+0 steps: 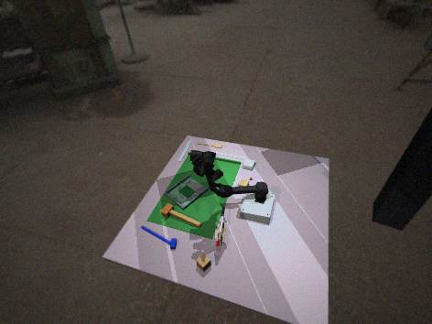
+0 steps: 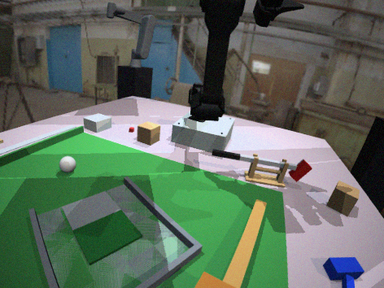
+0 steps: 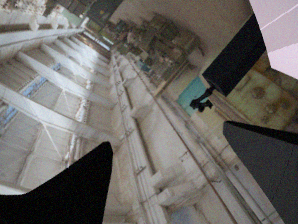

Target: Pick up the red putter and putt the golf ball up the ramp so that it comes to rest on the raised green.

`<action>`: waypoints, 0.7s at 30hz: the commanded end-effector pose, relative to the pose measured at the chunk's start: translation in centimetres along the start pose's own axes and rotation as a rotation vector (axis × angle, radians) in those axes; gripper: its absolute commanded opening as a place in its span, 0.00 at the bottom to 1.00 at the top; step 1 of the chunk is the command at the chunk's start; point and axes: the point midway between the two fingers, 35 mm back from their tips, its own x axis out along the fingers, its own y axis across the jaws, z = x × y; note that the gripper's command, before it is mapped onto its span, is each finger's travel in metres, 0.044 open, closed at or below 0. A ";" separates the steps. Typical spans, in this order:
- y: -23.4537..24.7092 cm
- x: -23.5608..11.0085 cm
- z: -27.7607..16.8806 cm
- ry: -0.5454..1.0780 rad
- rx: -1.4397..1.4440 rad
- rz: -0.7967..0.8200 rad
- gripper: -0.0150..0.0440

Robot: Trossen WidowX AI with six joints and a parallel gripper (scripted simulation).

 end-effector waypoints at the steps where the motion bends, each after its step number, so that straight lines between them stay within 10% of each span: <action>1: 0.0 0.0 -0.1 0.005 -0.006 0.001 0.98; 12: -3.7 5.4 -15.2 0.466 -0.464 -0.002 1.00; 21: -9.8 2.7 -28.8 0.965 -0.807 0.110 1.00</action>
